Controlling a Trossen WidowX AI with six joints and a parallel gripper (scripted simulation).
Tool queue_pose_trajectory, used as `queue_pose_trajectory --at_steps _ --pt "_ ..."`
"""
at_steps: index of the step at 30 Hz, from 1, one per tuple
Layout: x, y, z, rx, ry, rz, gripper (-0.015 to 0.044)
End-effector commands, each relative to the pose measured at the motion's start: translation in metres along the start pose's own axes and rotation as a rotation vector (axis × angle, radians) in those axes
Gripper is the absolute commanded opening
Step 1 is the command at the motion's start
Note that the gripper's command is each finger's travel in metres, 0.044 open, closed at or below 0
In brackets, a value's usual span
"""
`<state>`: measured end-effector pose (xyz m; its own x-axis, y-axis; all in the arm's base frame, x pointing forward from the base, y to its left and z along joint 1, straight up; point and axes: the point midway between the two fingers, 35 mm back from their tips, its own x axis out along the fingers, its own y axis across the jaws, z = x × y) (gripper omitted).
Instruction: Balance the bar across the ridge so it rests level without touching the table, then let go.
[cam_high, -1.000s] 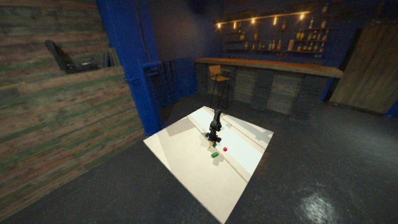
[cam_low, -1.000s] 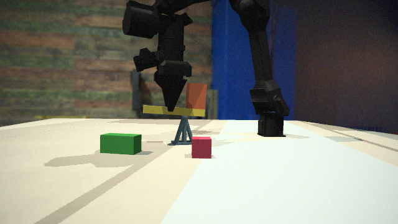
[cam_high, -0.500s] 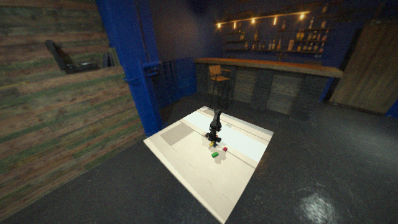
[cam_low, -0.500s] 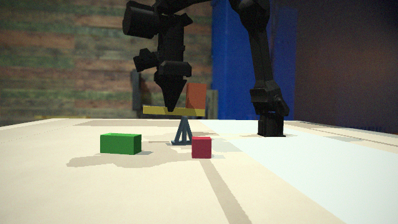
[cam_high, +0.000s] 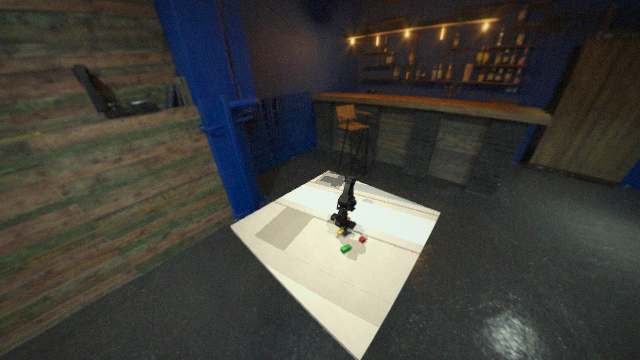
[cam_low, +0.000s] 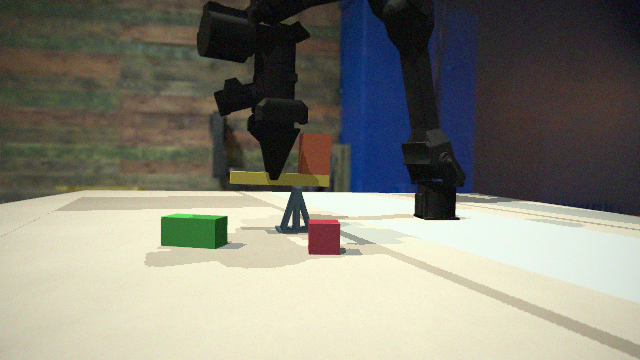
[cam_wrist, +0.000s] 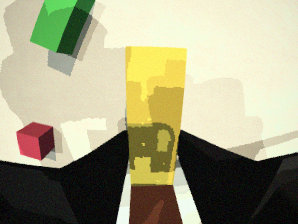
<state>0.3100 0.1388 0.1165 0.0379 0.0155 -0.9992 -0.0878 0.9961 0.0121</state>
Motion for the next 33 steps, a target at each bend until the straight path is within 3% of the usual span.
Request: queue_pose_trajectory --at_steps 1,33 --pt "0.0033 0.0002 -0.0003 0.005 0.005 0.0 0.0" --pt "0.0 0.0001 0.0006 0.0 0.0 0.0 0.0"
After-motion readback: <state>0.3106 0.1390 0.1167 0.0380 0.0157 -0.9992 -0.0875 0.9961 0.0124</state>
